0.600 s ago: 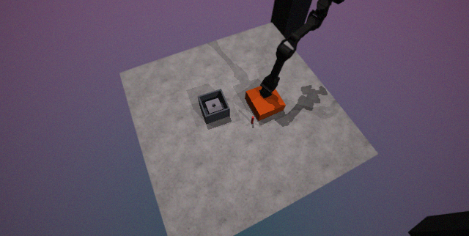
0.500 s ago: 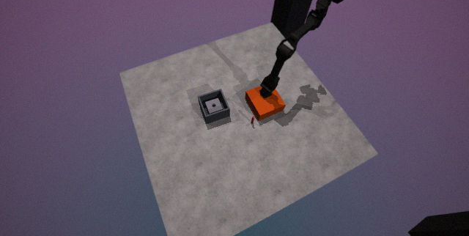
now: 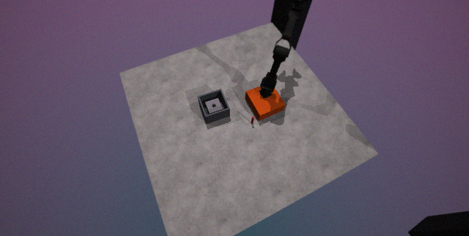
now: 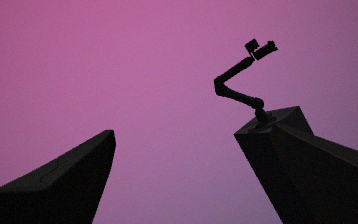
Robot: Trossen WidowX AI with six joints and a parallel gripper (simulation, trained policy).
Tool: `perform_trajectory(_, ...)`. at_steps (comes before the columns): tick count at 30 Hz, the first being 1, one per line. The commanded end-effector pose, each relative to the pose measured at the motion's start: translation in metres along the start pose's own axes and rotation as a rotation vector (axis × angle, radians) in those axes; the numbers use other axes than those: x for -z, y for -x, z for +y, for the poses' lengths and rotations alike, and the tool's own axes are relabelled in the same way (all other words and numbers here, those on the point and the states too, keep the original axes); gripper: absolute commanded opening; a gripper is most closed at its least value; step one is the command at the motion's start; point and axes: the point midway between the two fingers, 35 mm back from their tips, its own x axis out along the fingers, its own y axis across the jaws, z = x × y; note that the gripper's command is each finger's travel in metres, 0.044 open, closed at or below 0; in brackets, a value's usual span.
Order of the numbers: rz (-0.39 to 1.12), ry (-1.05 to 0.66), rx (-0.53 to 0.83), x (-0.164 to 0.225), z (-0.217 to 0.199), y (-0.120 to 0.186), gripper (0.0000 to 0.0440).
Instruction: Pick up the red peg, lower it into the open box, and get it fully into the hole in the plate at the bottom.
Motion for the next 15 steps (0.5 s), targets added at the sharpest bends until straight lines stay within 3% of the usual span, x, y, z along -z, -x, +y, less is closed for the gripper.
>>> perform_trajectory(1,0.078,-0.030,-0.011,0.029,0.024,0.000,0.0440)
perform_trajectory(8,0.261,-0.083,-0.062,0.091,0.089,0.014,0.0440)
perform_trajectory(15,0.450,-0.107,-0.129,0.145,0.155,0.047,0.0440)
